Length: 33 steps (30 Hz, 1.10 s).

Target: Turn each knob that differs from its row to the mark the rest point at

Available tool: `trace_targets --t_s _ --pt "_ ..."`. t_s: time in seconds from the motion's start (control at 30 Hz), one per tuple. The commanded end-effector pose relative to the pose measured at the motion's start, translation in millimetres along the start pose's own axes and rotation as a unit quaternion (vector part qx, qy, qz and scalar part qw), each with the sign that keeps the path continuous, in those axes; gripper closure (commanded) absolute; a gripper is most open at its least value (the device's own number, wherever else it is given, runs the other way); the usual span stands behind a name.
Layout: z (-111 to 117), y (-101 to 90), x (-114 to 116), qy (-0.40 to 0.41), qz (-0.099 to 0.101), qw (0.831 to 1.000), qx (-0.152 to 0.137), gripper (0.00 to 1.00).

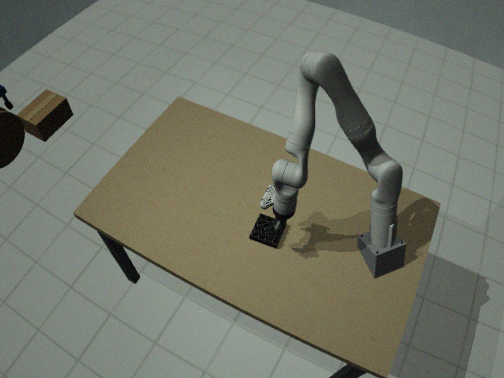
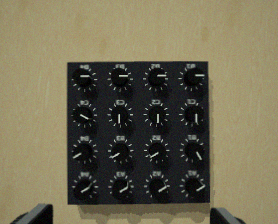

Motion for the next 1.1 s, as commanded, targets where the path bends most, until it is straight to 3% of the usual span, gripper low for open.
trace_targets --t_s 0.0,0.6,1.07 --pt "-6 -1.0 -2 -0.004 0.0 1.0 0.0 0.0" --pt "-36 -1.1 -6 -0.004 0.0 1.0 0.0 0.0" --pt "-41 -1.2 -7 -0.004 0.0 1.0 0.0 0.0"
Point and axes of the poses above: the point where the finger pads meet when closed, its own y axis out along the fingers, its own x axis across the jaws, z = x × y, the point moved 7 cm from there along -y, back along the fingers, and after that the axes turned 10 degrees about -y, right-handed, at the moved point
